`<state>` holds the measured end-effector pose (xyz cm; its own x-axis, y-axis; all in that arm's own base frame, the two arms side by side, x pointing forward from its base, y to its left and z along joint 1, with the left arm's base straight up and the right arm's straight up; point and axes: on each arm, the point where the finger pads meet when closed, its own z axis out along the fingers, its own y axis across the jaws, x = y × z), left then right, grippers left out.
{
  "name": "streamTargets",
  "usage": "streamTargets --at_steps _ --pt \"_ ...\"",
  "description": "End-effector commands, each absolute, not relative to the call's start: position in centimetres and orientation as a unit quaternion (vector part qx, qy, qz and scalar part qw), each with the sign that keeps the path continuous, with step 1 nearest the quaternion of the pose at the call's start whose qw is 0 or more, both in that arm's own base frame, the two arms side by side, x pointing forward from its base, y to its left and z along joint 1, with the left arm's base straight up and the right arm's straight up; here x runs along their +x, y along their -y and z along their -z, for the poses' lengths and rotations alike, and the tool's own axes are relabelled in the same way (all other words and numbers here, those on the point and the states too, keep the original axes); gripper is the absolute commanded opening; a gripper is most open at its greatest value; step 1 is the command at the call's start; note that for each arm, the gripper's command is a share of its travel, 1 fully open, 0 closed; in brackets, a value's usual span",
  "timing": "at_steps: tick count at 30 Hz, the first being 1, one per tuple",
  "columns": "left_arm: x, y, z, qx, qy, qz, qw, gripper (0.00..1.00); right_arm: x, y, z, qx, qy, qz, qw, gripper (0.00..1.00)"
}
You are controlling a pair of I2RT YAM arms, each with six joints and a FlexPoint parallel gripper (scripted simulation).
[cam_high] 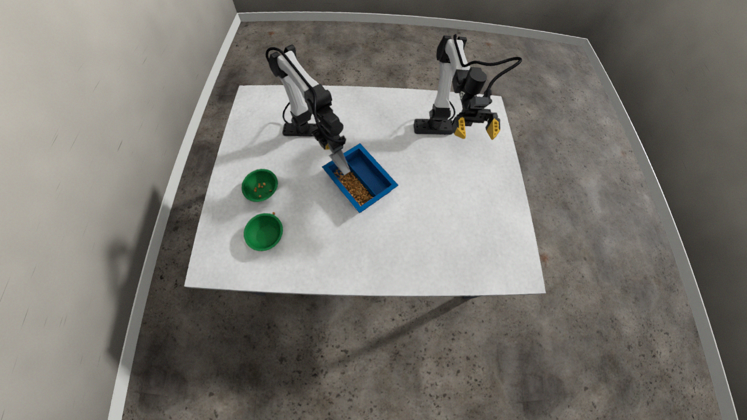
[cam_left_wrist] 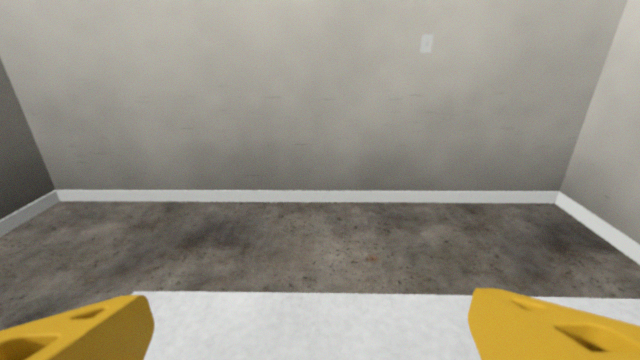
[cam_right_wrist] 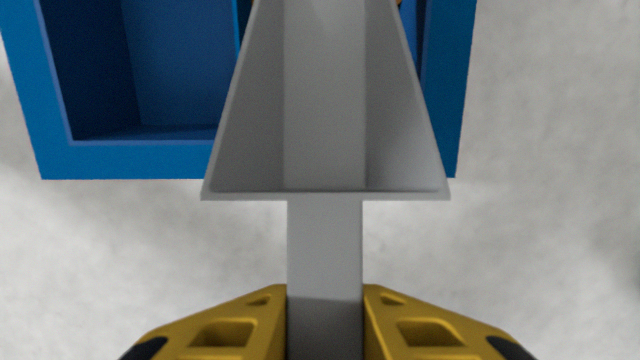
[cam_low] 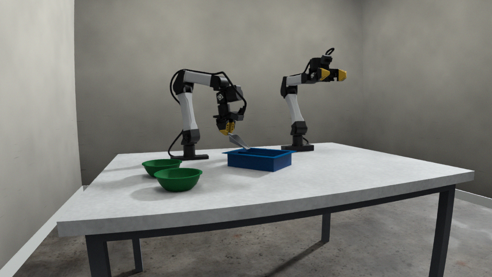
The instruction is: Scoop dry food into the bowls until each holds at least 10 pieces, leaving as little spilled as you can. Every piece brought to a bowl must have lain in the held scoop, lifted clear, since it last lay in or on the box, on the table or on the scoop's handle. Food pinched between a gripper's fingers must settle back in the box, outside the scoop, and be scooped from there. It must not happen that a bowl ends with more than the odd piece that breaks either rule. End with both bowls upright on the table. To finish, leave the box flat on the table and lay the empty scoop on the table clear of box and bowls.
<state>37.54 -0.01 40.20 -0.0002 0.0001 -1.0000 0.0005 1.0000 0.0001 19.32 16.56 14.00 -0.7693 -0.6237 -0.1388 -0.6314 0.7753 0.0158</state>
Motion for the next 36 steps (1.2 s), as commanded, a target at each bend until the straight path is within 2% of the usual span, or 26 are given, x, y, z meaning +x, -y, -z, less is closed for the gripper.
streamTargets --at_steps 1,4,5,29,32,36 --pt "37.3 0.0 -40.9 0.000 -0.700 0.000 0.714 1.00 19.9 -16.8 -14.3 -0.336 -0.940 -0.031 0.056 0.00" --pt "37.3 0.0 -40.9 0.000 -0.700 0.000 0.714 1.00 20.6 -17.2 -14.5 -0.334 -0.939 -0.035 0.077 0.00" --pt "37.3 0.0 -40.9 0.000 -0.700 0.000 0.714 1.00 20.1 -16.8 -14.1 -0.336 -0.940 -0.027 0.050 0.00" --pt "37.3 0.0 -40.9 0.000 -0.700 0.000 0.714 1.00 21.8 -17.3 -11.3 -0.337 -0.941 -0.001 -0.024 0.00" --pt "37.3 0.0 -40.9 0.000 -0.700 0.000 0.714 1.00 21.9 -17.7 -12.9 -0.339 -0.941 -0.015 0.012 0.00" --pt "37.3 0.0 -40.9 0.000 -0.700 0.000 0.714 1.00 22.1 -17.9 -12.3 -0.339 -0.941 -0.014 0.010 0.00"
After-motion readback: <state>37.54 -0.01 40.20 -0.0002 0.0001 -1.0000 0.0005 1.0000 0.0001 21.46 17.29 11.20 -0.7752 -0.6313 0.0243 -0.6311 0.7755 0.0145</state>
